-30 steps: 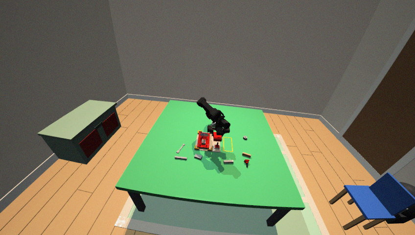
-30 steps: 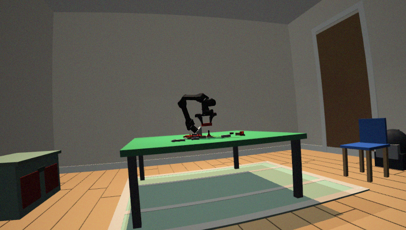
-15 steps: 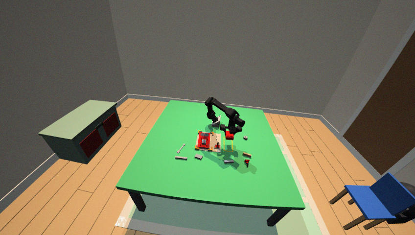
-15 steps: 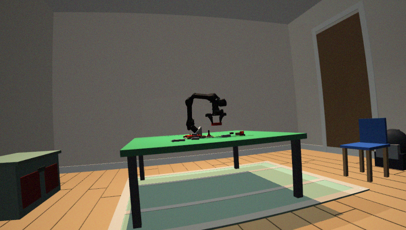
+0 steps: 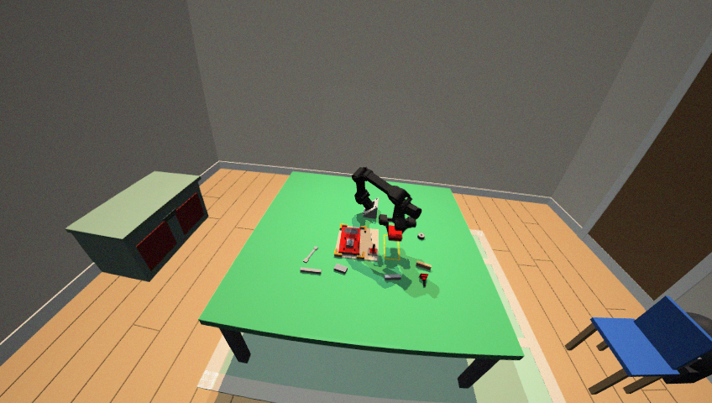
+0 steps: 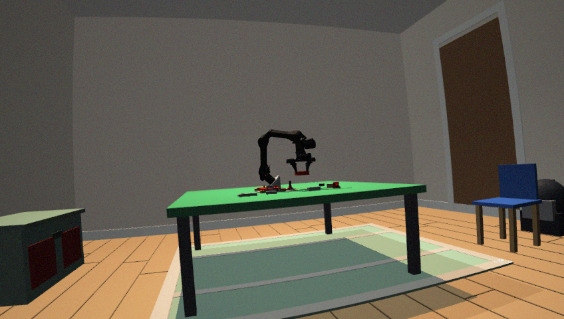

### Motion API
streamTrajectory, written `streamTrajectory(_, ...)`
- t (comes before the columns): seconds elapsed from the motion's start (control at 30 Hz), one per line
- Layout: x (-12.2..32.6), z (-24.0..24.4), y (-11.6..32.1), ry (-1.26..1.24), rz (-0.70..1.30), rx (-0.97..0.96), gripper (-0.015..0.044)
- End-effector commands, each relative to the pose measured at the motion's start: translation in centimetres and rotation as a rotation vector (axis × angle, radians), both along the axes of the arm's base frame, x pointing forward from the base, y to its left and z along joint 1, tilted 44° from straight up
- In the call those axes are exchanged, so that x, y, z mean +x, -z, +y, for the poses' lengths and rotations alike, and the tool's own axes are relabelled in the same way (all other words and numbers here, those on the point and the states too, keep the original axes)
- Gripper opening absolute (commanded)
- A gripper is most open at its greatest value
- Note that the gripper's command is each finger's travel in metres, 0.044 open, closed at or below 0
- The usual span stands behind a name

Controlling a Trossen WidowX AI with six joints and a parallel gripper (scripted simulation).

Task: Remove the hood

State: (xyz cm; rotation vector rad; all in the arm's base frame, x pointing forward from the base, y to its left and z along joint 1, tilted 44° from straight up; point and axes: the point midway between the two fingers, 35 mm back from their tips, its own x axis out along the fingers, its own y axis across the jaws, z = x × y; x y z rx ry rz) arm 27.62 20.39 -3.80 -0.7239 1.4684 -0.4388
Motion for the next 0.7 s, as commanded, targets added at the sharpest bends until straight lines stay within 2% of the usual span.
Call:
streamTrajectory(0.0, 0.0, -0.2, 0.2, -0.002, 0.002, -0.001, 0.0)
streamTrajectory(0.67, 0.3, -1.3, 1.5, -0.003, 0.001, -0.001, 0.0)
